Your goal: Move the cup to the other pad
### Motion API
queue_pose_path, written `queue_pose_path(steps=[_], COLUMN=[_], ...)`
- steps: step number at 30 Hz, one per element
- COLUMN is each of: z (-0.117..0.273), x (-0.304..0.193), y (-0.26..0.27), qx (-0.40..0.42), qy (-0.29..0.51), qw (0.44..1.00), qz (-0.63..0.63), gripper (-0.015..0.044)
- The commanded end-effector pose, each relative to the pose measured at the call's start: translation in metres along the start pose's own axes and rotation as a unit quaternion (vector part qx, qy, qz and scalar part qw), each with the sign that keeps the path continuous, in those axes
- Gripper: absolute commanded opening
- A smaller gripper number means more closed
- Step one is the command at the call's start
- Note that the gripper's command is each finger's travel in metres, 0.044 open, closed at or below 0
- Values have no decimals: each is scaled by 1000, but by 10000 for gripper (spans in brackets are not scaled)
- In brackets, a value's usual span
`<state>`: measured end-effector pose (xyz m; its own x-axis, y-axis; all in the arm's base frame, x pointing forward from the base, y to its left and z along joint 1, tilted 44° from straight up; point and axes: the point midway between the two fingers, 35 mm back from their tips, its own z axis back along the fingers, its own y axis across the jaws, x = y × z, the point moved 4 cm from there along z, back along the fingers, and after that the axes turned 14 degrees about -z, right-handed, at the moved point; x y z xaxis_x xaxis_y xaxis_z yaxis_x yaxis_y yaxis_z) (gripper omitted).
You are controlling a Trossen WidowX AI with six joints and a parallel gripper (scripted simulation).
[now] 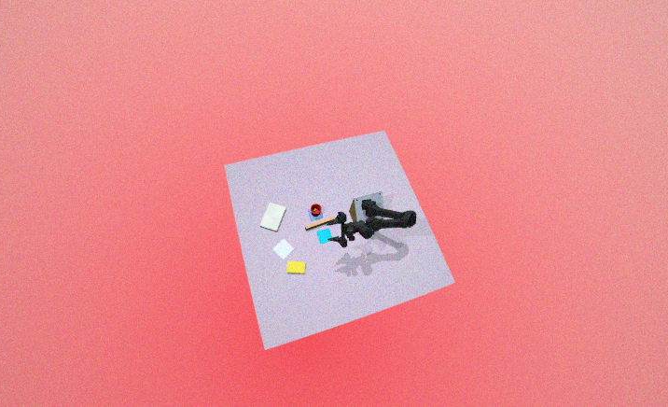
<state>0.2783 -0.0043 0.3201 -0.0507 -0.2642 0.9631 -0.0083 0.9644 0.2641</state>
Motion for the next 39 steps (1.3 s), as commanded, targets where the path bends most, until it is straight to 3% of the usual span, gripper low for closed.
queue_pose_path(steps=[1,10,17,23,31,39], z=[-2,-54,-57,-35,7,9], x=[-2,-112,-206,-278,-349,-357], y=[-1,-43,-80,-104,-121,-121], qx=[-1,36,151,284,454,470], qy=[5,278,460,554,580,577], qw=[1000,942,839,747,662,656], qz=[4,186,248,232,139,125], gripper=[374,148,148,148,148,148])
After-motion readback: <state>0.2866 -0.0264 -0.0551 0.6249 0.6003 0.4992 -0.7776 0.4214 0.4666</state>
